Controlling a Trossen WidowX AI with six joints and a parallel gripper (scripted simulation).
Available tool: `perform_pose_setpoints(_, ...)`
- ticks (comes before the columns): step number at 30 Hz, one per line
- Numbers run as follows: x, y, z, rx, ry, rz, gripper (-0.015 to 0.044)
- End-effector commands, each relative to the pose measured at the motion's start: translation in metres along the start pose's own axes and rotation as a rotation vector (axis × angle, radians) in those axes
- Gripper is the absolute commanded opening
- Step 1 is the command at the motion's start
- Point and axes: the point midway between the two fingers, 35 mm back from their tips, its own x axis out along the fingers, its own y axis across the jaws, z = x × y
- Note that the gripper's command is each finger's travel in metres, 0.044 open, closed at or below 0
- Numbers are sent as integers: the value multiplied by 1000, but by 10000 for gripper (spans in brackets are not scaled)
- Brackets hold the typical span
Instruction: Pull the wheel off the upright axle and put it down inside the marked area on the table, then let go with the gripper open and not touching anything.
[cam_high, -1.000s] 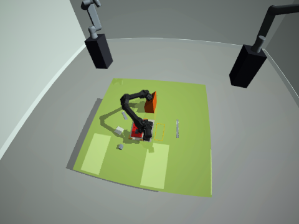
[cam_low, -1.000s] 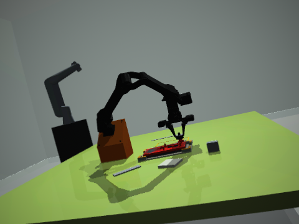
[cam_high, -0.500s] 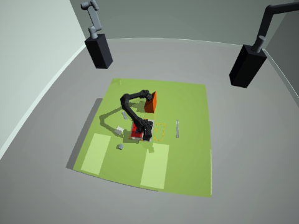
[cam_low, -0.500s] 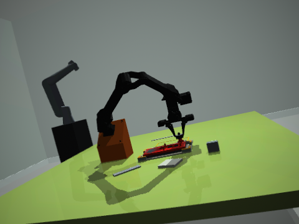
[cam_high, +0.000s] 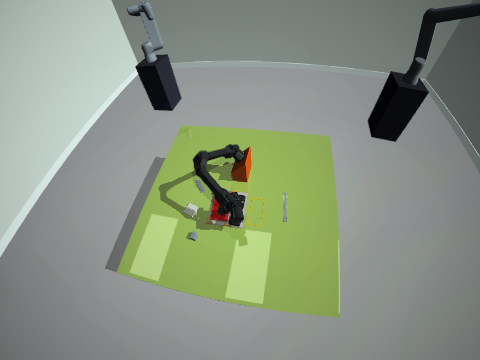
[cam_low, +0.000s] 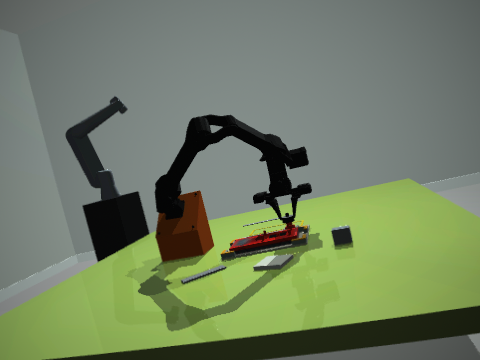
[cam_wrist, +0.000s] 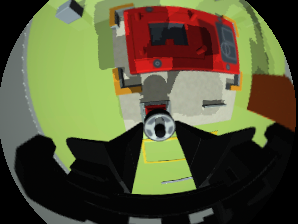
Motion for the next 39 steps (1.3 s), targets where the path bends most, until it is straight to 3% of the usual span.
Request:
perform_pose_setpoints(1,-7,0,-2,-7,1,9,0)
perform_pose_setpoints(39,-20,0,-2,-9,1,12,0)
